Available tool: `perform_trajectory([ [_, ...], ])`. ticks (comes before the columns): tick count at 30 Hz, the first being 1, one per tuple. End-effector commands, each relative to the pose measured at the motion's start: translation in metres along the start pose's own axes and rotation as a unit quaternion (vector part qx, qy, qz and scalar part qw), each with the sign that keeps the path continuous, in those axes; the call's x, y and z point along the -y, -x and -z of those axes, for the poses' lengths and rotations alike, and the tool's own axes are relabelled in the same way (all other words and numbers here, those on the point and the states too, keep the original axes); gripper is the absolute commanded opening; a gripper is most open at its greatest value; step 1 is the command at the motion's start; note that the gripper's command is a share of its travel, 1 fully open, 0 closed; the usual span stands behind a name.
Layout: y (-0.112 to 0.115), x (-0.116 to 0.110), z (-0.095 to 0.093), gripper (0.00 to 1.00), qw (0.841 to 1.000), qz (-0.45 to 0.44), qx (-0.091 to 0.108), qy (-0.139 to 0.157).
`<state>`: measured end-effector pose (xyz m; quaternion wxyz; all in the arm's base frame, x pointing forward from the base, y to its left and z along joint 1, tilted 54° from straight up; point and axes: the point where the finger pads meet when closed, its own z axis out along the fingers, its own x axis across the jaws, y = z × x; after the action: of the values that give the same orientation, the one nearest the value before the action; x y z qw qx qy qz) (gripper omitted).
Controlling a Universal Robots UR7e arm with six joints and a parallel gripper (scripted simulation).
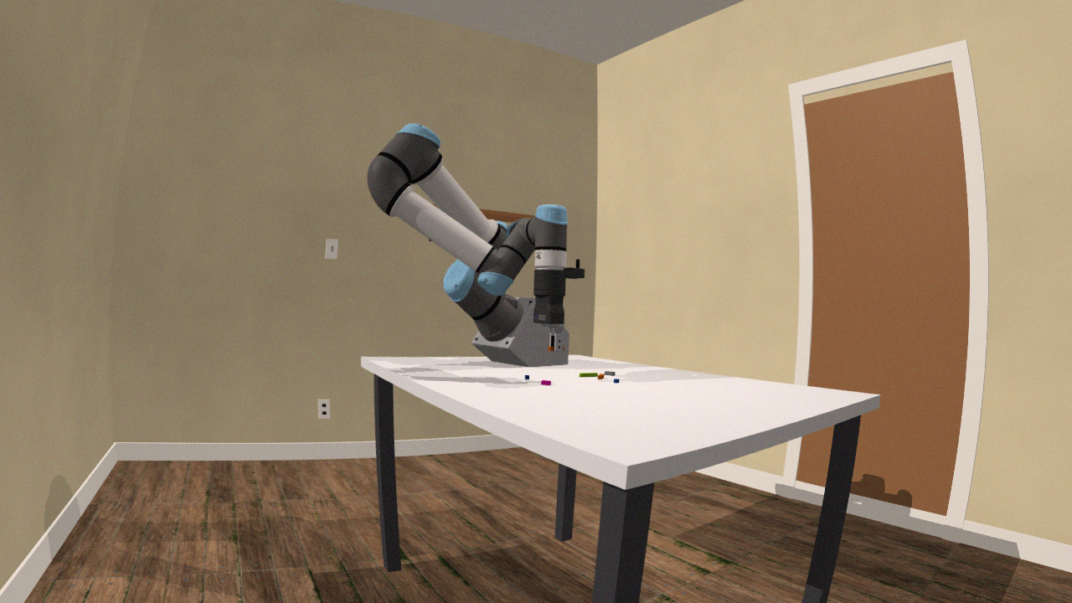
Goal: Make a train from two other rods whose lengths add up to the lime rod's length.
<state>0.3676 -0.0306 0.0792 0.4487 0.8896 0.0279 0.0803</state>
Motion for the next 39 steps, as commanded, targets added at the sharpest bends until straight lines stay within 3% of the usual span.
perform_trajectory([
  [1, 0.0, 0.0, 0.013, 0.24, 1.0, -0.001, 0.003, 0.0],
  [12, 0.0, 0.0, 0.023, 0.24, 1.0, -0.001, 0.003, 0.0],
  [30, 0.0, 0.0, 0.024, 0.24, 1.0, 0.002, 0.003, 0.0],
  [39, 0.004, -0.004, 0.024, 0.24, 0.998, 0.063, 0.003, 0.0],
])
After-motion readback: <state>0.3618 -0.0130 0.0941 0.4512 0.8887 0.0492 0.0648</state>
